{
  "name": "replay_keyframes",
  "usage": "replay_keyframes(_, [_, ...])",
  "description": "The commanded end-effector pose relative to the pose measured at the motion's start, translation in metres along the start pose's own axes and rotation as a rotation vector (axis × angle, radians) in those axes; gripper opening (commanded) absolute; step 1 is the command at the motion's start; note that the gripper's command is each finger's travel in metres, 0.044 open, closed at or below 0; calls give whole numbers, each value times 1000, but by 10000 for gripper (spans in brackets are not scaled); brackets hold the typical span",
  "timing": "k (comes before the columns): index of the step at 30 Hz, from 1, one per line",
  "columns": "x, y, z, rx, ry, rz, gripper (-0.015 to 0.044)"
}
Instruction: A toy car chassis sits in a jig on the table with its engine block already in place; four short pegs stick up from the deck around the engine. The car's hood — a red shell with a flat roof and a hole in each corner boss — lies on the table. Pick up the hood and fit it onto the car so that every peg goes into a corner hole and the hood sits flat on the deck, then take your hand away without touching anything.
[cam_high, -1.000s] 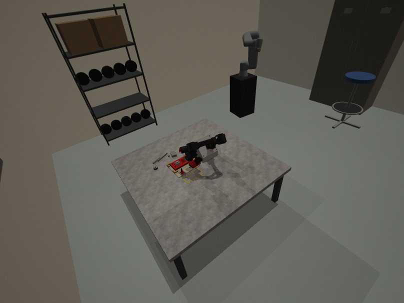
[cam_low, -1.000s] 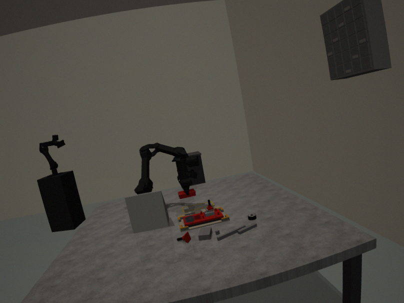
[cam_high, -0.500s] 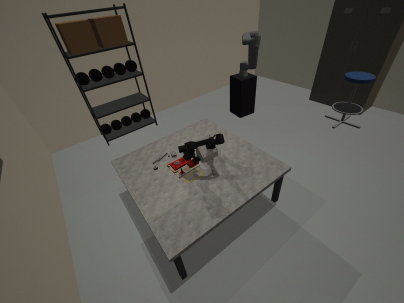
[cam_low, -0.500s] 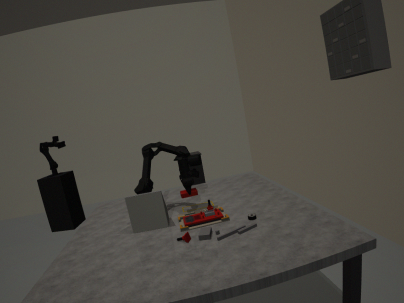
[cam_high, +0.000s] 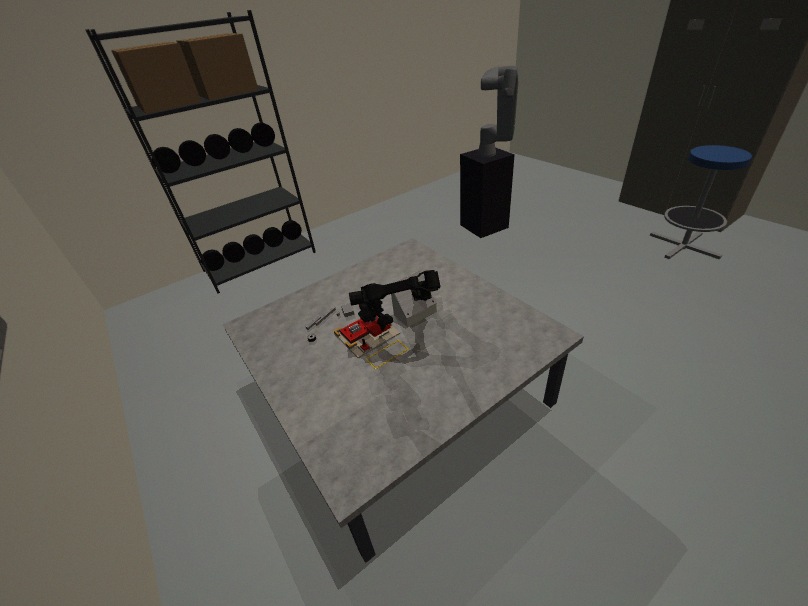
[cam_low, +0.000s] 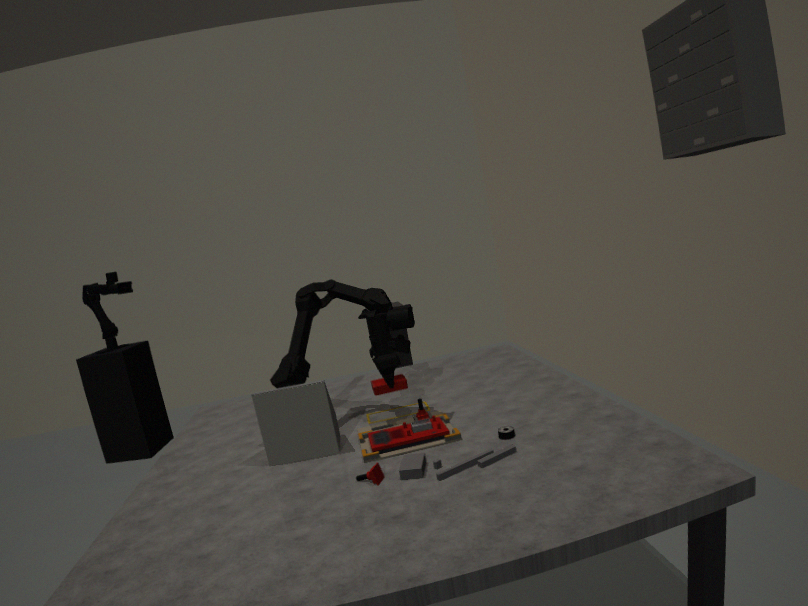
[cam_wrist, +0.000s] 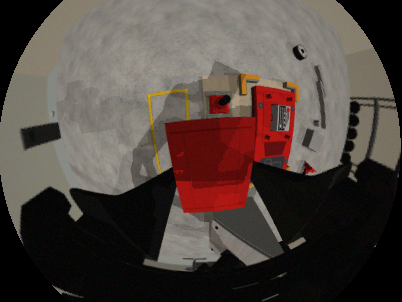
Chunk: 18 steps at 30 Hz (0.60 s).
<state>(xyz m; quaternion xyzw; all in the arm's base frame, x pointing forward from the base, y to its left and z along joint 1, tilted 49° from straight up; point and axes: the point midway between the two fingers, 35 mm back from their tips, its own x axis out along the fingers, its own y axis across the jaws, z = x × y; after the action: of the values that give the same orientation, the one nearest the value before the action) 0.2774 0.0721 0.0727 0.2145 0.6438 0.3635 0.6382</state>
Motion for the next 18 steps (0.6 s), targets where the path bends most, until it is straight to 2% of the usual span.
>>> replay_keyframes(1, [-1, -10, 6, -2, 3, -5, 0])
replay_keyframes(18, [-3, -50, 27, 5, 3, -9, 0])
